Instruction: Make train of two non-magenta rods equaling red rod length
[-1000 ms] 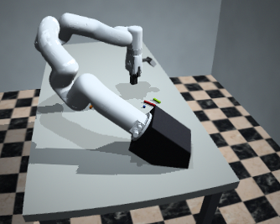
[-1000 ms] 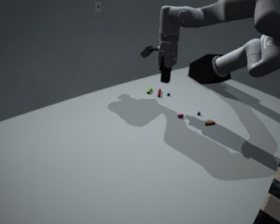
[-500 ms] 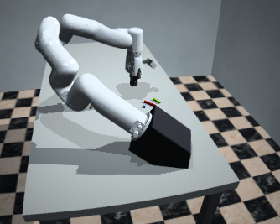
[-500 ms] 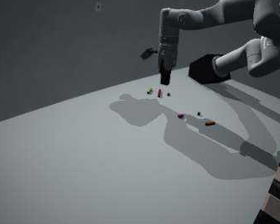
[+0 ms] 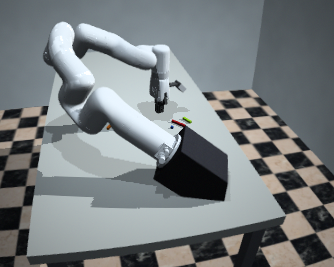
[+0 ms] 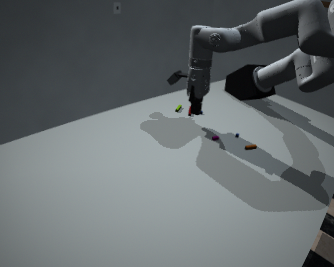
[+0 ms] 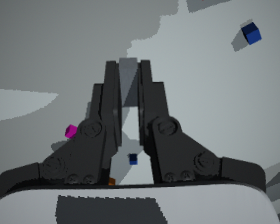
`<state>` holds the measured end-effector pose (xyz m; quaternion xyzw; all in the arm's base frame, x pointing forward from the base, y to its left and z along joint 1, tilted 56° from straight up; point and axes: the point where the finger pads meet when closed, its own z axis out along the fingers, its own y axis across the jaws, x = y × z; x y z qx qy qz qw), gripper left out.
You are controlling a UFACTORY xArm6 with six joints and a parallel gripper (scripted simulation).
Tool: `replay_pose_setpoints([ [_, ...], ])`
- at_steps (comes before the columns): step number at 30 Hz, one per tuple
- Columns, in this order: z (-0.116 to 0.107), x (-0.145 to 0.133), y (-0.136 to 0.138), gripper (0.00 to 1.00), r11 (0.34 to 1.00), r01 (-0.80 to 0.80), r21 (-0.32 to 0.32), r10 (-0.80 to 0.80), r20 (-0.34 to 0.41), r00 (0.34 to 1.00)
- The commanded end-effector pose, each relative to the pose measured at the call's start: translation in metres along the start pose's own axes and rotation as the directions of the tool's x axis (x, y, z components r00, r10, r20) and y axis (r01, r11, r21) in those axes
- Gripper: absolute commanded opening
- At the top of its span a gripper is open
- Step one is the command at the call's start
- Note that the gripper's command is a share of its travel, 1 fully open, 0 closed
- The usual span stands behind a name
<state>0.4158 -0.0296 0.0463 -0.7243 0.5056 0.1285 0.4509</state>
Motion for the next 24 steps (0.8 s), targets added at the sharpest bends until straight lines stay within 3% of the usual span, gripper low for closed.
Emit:
replay_pose_setpoints([
  [1, 0.015, 0.001, -0.002, 0.04, 1.000, 0.002, 0.003, -0.002, -0.003, 1.000],
  [6, 0.025, 0.001, -0.002, 0.04, 1.000, 0.002, 0.003, -0.002, -0.003, 1.000],
  [24, 0.026, 0.001, -0.002, 0.04, 1.000, 0.002, 0.003, -0.002, -0.003, 1.000],
])
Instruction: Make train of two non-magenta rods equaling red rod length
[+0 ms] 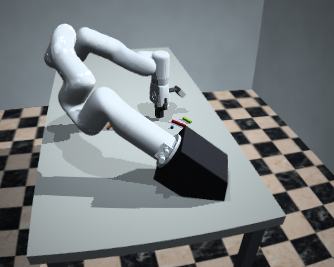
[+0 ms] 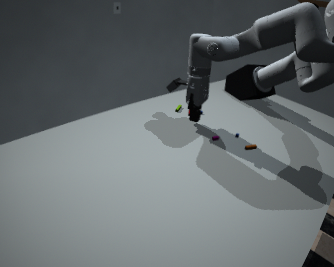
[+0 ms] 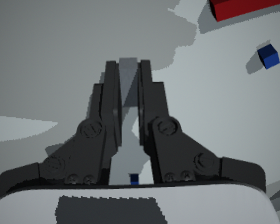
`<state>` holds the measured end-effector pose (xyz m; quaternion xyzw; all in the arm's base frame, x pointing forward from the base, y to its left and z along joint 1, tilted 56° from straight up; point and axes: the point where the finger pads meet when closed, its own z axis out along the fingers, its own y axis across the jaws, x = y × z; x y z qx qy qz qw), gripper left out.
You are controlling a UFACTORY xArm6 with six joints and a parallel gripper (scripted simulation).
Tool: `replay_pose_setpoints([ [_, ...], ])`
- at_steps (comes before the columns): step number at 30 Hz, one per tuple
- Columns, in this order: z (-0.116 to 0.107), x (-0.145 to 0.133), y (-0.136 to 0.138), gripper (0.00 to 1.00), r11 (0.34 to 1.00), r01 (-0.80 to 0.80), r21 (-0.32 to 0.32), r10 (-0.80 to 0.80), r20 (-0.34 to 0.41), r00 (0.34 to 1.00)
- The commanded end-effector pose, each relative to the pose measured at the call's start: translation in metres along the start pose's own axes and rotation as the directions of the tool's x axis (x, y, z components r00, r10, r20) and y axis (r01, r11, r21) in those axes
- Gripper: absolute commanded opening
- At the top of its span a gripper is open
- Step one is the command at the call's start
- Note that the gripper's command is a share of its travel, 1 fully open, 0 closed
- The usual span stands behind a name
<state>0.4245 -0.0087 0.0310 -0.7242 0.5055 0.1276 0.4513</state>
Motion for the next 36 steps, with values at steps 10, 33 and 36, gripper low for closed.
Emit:
replay_pose_setpoints([
  [10, -0.0009, 0.0006, -0.0007, 0.04, 1.000, 0.001, 0.001, -0.001, -0.002, 1.000],
  [33, 0.0032, 0.0006, -0.0007, 0.04, 1.000, 0.001, 0.001, -0.001, -0.002, 1.000],
  [36, 0.0041, 0.0006, -0.0007, 0.04, 1.000, 0.001, 0.001, -0.001, -0.002, 1.000],
])
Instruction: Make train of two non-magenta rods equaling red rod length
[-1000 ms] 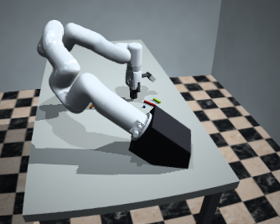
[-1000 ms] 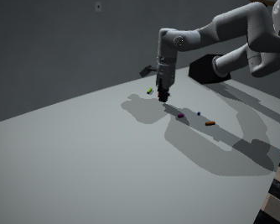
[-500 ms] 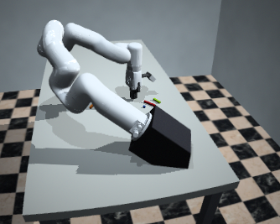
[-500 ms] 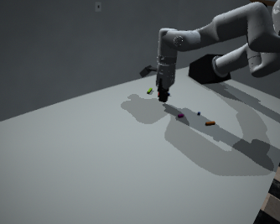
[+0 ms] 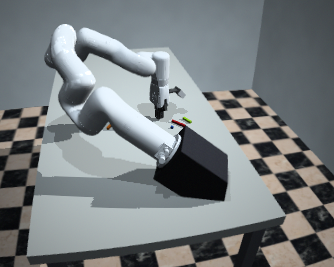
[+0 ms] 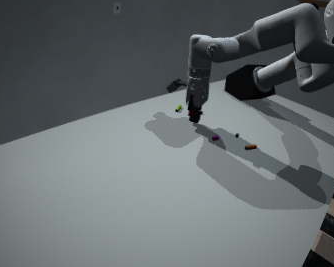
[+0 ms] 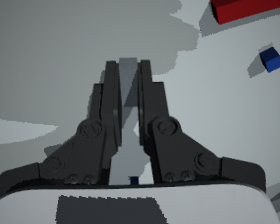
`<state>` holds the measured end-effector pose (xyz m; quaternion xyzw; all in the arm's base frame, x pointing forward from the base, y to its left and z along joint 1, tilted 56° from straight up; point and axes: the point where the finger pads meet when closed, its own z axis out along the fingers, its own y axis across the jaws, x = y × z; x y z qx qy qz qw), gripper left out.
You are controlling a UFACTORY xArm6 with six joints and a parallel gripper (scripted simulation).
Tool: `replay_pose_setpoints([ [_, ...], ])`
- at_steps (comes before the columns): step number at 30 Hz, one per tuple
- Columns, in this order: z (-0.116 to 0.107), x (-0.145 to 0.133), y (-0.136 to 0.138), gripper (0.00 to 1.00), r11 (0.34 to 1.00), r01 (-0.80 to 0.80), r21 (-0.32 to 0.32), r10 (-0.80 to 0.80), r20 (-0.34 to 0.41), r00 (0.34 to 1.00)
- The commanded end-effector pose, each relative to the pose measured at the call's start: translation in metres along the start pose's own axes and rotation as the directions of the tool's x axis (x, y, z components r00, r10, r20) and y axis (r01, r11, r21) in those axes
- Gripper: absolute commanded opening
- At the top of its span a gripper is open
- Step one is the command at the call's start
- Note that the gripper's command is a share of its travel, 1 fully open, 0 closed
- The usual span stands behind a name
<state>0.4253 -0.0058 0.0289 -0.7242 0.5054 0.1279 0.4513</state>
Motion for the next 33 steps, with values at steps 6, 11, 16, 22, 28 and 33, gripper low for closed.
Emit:
replay_pose_setpoints([
  [6, 0.0055, 0.0007, -0.0009, 0.04, 1.000, 0.001, 0.002, -0.001, -0.002, 1.000],
  [11, 0.0072, 0.0008, -0.0009, 0.04, 1.000, 0.001, 0.002, -0.001, -0.002, 1.000],
  [16, 0.0073, 0.0008, -0.0009, 0.04, 1.000, 0.001, 0.002, -0.001, -0.002, 1.000],
  [22, 0.0073, 0.0008, -0.0009, 0.04, 1.000, 0.001, 0.002, -0.001, -0.002, 1.000],
  [28, 0.0073, 0.0008, -0.0009, 0.04, 1.000, 0.001, 0.002, -0.001, -0.002, 1.000],
  [33, 0.0073, 0.0008, -0.0009, 0.04, 1.000, 0.001, 0.002, -0.001, -0.002, 1.000],
])
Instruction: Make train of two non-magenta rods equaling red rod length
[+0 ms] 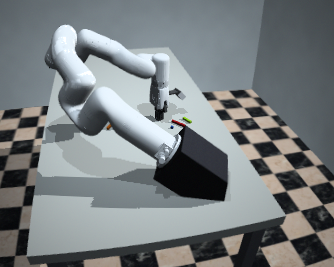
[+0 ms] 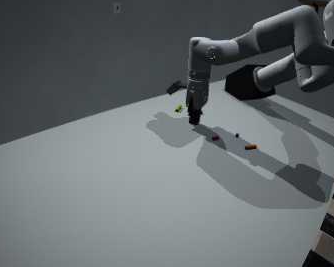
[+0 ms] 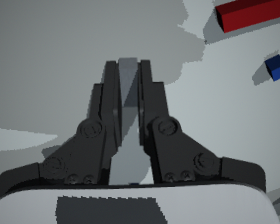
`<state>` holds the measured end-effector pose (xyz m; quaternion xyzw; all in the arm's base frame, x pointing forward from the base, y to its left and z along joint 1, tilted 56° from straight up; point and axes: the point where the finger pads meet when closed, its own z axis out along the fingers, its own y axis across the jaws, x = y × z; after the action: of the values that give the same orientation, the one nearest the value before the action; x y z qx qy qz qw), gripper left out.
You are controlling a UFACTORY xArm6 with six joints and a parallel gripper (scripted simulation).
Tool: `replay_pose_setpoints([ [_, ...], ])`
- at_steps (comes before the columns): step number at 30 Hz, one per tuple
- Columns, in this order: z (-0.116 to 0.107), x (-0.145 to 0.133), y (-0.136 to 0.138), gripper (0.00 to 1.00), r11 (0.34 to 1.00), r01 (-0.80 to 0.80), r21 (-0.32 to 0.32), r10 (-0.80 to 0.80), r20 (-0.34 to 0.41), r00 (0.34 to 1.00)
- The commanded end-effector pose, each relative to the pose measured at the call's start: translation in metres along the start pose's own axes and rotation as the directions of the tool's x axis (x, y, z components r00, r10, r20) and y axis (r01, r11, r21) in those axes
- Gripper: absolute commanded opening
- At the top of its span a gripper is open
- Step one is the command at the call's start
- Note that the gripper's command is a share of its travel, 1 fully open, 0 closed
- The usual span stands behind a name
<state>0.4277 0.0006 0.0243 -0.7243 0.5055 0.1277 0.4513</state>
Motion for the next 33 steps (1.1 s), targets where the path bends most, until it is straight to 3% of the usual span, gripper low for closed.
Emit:
replay_pose_setpoints([
  [1, -0.0009, 0.0006, -0.0008, 0.04, 1.000, 0.001, 0.002, -0.001, -0.002, 1.000],
  [14, -0.0009, 0.0006, -0.0008, 0.04, 1.000, 0.001, 0.002, -0.001, -0.002, 1.000],
  [29, -0.0009, 0.0006, -0.0008, 0.24, 1.000, 0.001, 0.002, -0.001, -0.002, 1.000],
  [33, -0.0009, 0.0006, -0.0008, 0.24, 1.000, 0.001, 0.002, -0.001, -0.002, 1.000],
])
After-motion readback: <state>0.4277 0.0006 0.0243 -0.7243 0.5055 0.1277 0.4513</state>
